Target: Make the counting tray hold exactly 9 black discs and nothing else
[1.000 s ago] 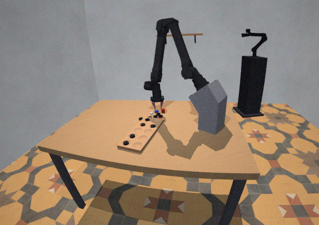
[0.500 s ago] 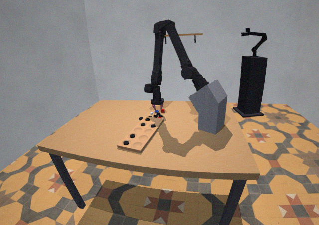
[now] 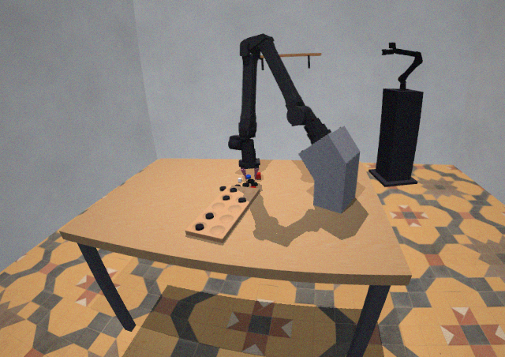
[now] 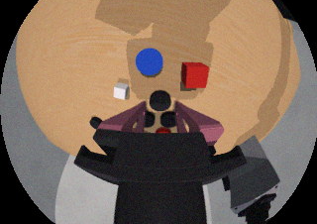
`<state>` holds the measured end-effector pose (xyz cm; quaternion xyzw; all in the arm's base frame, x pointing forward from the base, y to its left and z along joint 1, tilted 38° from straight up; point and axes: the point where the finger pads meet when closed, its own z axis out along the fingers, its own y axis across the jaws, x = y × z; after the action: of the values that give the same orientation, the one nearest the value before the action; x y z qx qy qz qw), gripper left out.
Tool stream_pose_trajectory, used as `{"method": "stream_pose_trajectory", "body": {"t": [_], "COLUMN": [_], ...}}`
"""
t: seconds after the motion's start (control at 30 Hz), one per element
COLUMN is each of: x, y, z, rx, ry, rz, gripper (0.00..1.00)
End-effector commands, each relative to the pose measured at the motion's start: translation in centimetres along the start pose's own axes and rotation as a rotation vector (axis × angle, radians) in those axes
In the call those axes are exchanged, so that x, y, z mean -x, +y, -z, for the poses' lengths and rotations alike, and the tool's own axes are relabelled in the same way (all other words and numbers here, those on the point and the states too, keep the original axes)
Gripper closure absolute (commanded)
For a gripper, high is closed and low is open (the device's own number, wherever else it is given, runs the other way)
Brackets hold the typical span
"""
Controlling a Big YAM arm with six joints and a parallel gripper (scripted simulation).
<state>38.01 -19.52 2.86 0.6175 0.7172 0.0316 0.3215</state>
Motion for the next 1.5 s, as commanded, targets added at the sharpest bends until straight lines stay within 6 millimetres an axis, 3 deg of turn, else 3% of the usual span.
{"method": "stream_pose_trajectory", "body": {"t": [0.0,1.3,1.33,1.47], "x": [0.66,0.67,0.69,0.74], "y": [0.50,0.40,0.43,0.49], "z": [-0.46,-1.01,-0.98,-0.91], "rx": [0.013,0.014,0.015,0.016], "ry": [-0.013,-0.015,-0.015,-0.016], "rz": [0.008,0.007,0.007,0.007], "gripper": [0.56,0.56,1.00,1.00]}}
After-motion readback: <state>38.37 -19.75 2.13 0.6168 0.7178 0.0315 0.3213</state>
